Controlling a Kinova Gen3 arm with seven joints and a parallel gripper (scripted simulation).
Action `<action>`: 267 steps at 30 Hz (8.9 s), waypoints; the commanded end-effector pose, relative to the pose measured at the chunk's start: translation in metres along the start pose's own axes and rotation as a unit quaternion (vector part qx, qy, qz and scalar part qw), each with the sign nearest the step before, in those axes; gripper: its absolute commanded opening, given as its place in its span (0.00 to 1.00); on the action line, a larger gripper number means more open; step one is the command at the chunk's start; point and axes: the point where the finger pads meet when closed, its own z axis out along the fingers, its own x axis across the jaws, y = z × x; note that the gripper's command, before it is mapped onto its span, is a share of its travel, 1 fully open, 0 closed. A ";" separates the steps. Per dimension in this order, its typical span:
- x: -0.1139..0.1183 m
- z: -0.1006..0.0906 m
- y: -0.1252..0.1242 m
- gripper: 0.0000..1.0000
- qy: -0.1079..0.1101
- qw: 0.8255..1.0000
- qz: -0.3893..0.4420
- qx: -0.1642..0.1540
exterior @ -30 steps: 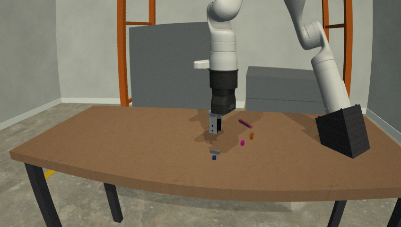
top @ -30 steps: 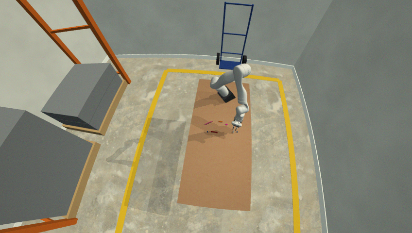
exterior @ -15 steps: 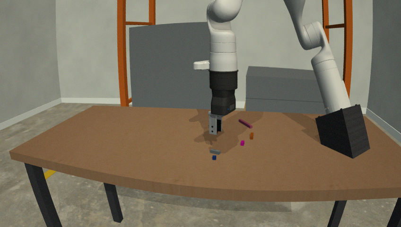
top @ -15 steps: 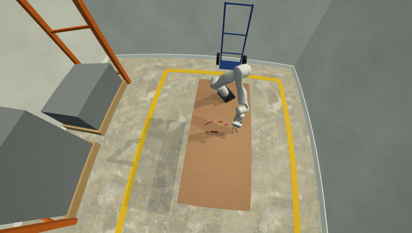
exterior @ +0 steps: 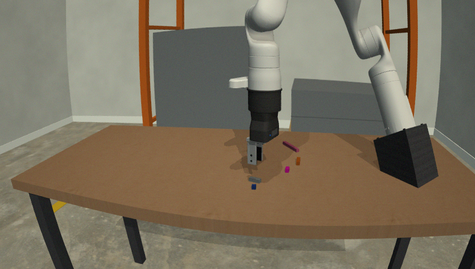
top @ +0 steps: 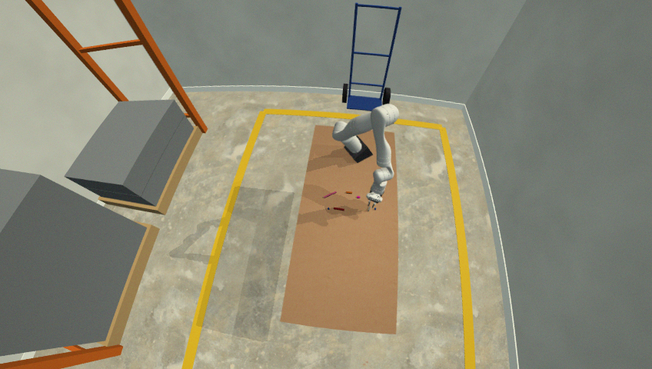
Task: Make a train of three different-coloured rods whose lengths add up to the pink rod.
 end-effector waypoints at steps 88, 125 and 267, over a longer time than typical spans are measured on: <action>0.002 0.036 -0.001 0.54 0.002 1.000 0.001 -0.001; 0.002 0.036 -0.001 0.54 0.002 1.000 0.001 -0.001; 0.001 -0.047 -0.001 0.24 0.002 1.000 0.002 -0.001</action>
